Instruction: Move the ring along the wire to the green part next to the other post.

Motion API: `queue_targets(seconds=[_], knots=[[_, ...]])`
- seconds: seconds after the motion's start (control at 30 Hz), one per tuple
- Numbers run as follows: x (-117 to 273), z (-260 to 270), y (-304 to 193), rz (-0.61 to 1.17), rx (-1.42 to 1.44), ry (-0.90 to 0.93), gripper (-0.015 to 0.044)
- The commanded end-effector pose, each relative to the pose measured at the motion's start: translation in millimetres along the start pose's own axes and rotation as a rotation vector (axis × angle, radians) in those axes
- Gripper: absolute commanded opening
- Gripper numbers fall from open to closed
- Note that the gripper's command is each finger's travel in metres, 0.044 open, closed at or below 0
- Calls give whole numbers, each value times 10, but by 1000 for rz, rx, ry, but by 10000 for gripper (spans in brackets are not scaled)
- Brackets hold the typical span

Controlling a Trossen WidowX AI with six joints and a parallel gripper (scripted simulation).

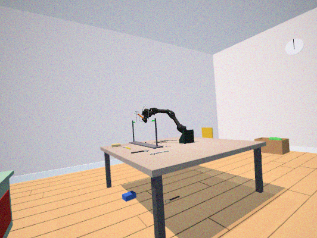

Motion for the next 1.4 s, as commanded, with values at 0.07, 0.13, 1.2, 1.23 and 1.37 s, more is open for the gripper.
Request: queue_targets(seconds=[0.07, 0.13, 1.2, 1.23, 1.37], knots=[[12, 10, -6, 2, 113, -64, -150], [9, 8, -9, 5, 149, -86, -150], [-20, -47, -59, 32, 730, -443, -150], [-21, -49, -60, 32, 749, -455, -150], [-23, -59, -65, 34, 821, -499, -150]])
Point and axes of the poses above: the point midway between the two fingers, 35 mm back from their tips, its own x axis back along the fingers, its own z axis across the jaws, y = z × x, the point moved 10 cm from there along x, back along the fingers, and after that the axes turned 13 degrees about x, right-handed, at the moved point
